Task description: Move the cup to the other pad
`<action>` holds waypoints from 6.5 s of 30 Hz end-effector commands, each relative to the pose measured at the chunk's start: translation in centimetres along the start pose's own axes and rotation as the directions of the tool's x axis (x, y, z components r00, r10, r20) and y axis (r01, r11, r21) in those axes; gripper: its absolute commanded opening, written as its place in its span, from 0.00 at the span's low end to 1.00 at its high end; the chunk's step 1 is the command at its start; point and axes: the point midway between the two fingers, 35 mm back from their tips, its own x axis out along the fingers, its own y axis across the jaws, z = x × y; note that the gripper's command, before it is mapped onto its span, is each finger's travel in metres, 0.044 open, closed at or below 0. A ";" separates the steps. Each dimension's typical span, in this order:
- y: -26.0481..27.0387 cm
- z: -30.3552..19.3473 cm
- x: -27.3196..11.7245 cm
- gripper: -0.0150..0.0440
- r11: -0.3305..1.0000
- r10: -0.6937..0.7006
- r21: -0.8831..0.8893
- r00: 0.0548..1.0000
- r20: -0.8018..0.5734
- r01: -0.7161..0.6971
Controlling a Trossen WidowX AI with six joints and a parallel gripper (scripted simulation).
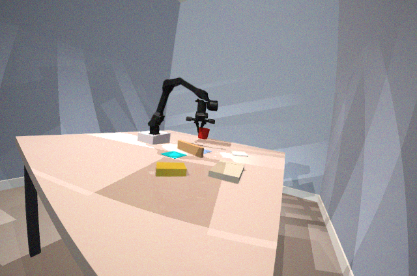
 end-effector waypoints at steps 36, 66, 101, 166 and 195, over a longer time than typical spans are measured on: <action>-3.8 3.5 0.0 0.25 1.000 -0.003 0.006 1.000 0.006 0.003; -9.0 8.2 -0.2 0.25 1.000 -0.008 0.006 1.000 0.012 0.008; -14.8 13.1 -0.6 0.25 1.000 -0.013 0.006 1.000 0.016 0.013; -16.9 14.7 7.1 0.25 1.000 -0.016 0.006 1.000 0.018 0.016; -16.8 14.8 7.0 0.47 1.000 -0.009 0.013 1.000 0.023 0.009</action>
